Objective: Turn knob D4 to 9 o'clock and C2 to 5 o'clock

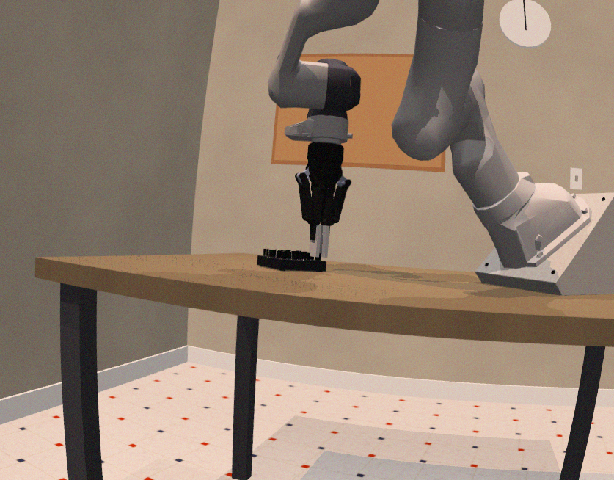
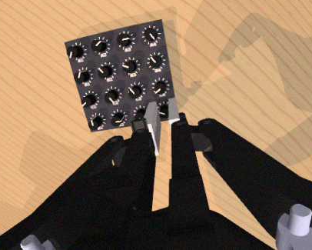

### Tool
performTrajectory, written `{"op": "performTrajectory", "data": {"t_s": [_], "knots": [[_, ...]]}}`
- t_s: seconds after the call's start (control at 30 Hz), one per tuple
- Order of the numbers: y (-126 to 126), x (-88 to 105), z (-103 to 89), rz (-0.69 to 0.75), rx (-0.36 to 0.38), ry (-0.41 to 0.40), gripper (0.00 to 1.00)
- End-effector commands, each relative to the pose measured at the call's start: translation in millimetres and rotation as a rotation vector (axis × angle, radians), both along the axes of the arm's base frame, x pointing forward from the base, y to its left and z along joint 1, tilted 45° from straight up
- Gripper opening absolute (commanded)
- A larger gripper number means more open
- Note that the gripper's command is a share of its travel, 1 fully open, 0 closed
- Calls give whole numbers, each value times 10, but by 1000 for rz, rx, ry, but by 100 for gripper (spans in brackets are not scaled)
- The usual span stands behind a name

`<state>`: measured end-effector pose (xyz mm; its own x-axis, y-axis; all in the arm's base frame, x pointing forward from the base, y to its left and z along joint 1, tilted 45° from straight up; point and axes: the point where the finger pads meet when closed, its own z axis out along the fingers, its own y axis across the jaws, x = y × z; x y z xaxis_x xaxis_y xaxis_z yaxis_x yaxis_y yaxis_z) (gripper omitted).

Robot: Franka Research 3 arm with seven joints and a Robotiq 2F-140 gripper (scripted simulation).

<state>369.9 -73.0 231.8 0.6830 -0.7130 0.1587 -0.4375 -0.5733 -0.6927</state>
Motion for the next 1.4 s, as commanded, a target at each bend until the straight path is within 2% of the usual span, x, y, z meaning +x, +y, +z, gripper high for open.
{"op": "performTrajectory", "data": {"t_s": [0.0, 0.73, 1.37], "knots": [[5, 0, -11, 7, -4, -2, 12], [0, -7, -3, 7, -4, -2, 12], [-146, -218, 251, 7, -4, -2, 12]]}}
